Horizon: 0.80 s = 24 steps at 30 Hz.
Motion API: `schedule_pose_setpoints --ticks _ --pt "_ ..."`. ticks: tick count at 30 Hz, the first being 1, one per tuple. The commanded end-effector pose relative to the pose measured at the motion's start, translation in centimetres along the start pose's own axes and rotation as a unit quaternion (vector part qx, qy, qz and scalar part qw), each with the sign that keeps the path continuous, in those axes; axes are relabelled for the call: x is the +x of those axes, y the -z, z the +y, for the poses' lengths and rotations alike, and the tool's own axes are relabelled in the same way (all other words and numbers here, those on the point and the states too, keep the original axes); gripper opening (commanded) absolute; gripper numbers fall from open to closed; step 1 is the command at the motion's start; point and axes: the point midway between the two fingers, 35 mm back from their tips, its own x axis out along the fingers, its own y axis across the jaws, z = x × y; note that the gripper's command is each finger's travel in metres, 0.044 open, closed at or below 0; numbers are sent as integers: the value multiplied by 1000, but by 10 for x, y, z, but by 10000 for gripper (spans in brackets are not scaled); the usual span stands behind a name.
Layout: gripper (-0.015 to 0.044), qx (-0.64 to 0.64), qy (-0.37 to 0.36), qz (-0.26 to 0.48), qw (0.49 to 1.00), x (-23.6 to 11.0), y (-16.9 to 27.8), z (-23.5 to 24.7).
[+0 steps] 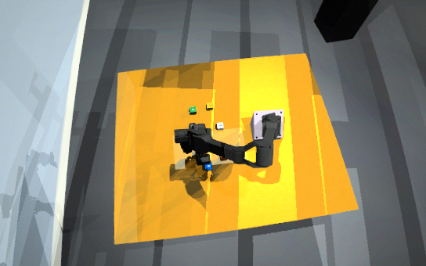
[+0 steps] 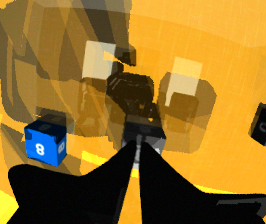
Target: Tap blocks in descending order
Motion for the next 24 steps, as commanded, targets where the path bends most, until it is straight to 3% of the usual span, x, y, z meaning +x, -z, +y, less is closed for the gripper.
schedule_pose_setpoints --ticks 1,14,20,24 --pt "20 6 -3 3 1000 6 2 -1" --pt "20 6 -2 3 1000 -27 1 -2" --pt "20 7 0 4 1000 -102 0 -3" --pt "20 7 0 4 1000 -105 1 -3"
